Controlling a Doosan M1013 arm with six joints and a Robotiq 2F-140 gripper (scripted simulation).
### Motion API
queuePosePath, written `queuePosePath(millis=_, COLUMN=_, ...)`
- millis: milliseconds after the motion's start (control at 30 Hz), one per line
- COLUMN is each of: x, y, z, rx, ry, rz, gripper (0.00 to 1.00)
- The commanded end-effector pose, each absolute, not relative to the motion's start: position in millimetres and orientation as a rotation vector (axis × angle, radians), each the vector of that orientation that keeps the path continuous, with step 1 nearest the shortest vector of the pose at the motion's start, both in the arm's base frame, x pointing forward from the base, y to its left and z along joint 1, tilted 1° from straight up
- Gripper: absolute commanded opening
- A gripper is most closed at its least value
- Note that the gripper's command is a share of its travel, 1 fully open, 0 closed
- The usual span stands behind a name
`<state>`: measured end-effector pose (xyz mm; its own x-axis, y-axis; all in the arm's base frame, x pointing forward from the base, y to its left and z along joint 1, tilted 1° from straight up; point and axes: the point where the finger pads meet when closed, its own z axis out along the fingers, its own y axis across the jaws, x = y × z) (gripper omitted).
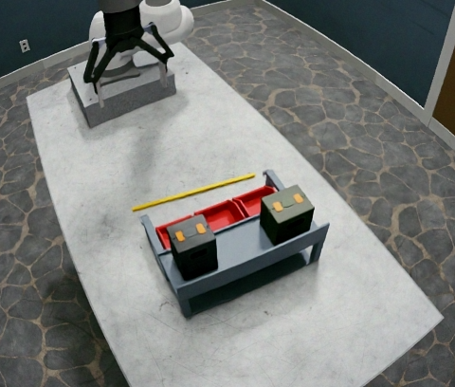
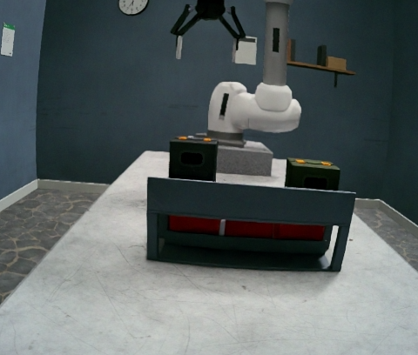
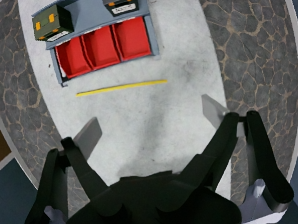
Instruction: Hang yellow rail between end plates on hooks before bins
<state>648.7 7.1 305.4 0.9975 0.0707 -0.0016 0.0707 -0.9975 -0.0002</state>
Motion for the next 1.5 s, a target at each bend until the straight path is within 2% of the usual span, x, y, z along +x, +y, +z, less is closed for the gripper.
queuePosePath(millis=0, x=647, y=19, z=276, rx=-3.122, ry=-0.313, rz=0.001, gripper=1.00)
queuePosePath(millis=400, x=647, y=19, z=276, rx=-3.122, ry=-0.313, rz=0.001, gripper=1.00)
queuePosePath(millis=567, x=643, y=39, z=230, rx=-3.072, ry=-0.623, rz=0.001, gripper=1.00)
queuePosePath(millis=967, x=643, y=39, z=230, rx=-3.072, ry=-0.623, rz=0.001, gripper=1.00)
queuePosePath(millis=1133, x=640, y=58, z=184, rx=-2.991, ry=-0.925, rz=0.002, gripper=1.00)
queuePosePath(millis=1467, x=640, y=58, z=184, rx=-2.991, ry=-0.925, rz=0.002, gripper=1.00)
